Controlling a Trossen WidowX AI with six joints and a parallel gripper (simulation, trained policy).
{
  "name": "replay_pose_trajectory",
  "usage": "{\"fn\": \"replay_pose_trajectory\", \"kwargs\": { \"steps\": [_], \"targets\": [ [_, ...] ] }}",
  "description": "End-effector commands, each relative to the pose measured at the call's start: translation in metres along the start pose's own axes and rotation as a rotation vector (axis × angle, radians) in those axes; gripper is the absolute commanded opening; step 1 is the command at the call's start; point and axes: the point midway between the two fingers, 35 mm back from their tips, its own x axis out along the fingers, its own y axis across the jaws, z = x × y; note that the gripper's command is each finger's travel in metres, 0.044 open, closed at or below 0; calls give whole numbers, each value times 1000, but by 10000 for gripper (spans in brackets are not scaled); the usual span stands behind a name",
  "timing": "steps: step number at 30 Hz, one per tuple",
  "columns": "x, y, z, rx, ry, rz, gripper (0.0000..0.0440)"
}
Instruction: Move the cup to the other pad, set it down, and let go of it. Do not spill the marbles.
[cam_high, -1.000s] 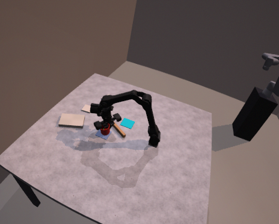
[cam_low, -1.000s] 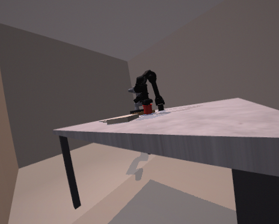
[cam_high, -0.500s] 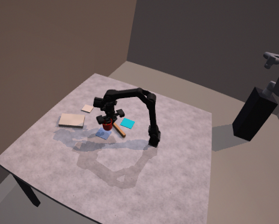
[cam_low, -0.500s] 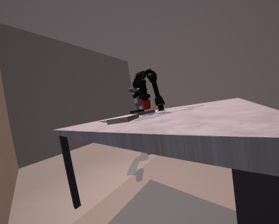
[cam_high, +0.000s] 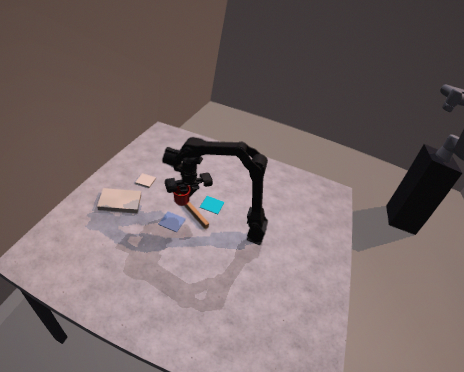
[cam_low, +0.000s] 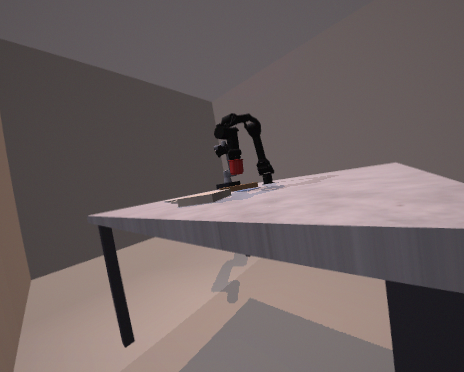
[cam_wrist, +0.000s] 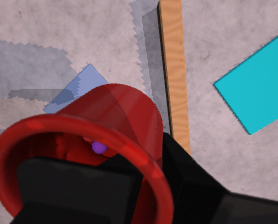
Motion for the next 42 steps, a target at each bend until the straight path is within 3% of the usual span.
{"fn": "replay_pose_trajectory", "kwargs": {
  "steps": [1,21,42],
  "targets": [
    [-5,-6,7,33,-12,19,0],
    [-7,-51,41,167,-68,64,0],
    [15,-96,57,280,-108,74,0]
  ]
}}
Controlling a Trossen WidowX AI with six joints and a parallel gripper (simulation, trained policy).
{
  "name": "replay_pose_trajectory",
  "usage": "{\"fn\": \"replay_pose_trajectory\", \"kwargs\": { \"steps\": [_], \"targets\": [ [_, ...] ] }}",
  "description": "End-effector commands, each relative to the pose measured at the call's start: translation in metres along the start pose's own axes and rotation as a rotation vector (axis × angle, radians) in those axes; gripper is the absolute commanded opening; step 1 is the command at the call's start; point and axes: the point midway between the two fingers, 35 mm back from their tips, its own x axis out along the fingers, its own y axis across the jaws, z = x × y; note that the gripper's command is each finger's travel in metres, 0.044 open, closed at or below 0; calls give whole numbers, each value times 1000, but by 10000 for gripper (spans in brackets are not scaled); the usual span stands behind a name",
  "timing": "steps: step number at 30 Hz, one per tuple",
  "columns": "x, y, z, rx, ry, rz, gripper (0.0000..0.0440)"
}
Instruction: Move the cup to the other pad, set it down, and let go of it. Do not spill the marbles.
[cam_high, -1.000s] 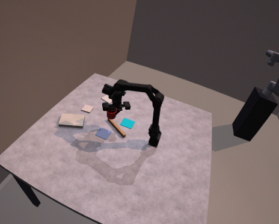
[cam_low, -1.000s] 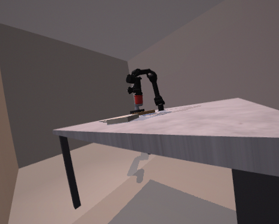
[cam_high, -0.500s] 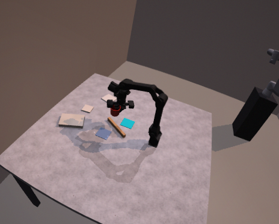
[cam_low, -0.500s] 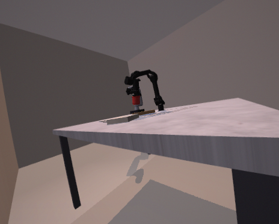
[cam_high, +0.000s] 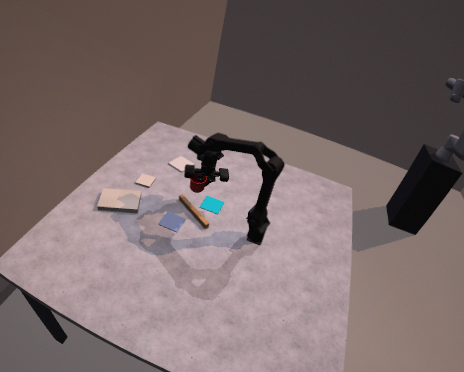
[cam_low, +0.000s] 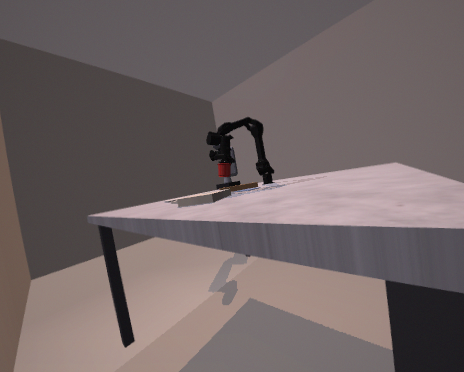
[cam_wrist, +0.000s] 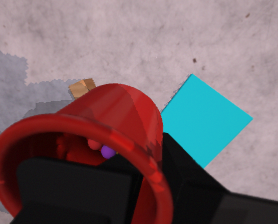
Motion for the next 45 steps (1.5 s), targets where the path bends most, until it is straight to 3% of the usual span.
{"fn": "replay_pose_trajectory", "kwargs": {
  "steps": [1,34,38,43,45],
  "targets": [
    [5,-8,3,15,-9,-2,0],
    [69,-70,-25,105,4,-49,17],
    [72,-75,-25,117,-4,-45,49],
    [67,-73,-17,140,-41,4,159],
    [65,-72,-17,141,-46,20,161]
  ]
}}
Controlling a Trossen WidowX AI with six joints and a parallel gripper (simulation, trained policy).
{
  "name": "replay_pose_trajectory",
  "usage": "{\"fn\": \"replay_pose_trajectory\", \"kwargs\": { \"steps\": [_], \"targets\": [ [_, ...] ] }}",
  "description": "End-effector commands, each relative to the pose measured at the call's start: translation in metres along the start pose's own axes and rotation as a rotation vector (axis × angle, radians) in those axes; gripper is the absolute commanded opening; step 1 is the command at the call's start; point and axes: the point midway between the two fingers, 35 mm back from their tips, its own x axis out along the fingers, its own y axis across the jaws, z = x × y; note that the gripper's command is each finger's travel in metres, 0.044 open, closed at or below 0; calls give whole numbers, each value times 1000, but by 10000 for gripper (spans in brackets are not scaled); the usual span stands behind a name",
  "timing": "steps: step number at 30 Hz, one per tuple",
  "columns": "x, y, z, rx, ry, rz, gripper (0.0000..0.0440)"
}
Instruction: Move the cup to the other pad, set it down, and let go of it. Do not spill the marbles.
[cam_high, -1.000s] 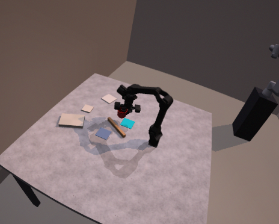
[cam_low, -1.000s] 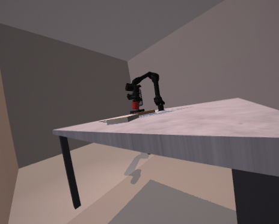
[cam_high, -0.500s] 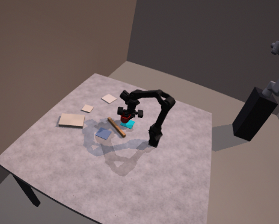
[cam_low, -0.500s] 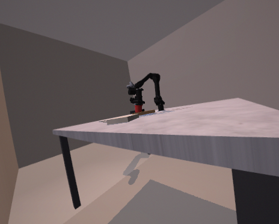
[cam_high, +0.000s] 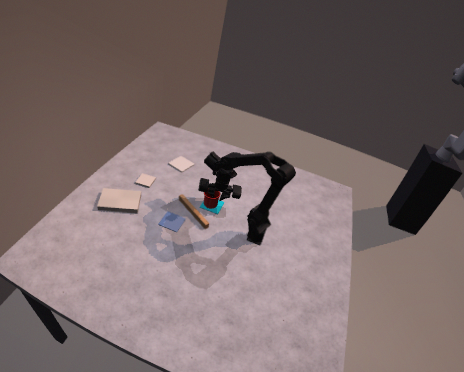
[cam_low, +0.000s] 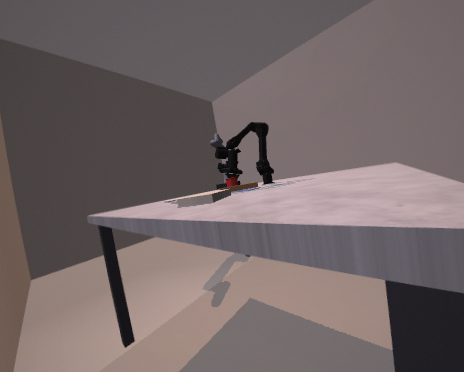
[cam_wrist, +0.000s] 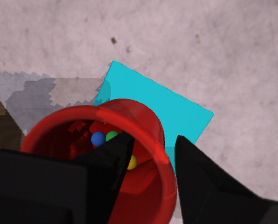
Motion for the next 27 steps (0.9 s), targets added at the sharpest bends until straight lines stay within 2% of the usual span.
{"fn": "replay_pose_trajectory", "kwargs": {
  "steps": [1,10,27],
  "targets": [
    [-3,0,0,6,-9,32,164],
    [-13,-2,1,4,-39,95,192],
    [-43,-8,7,28,-104,189,293]
  ]
}}
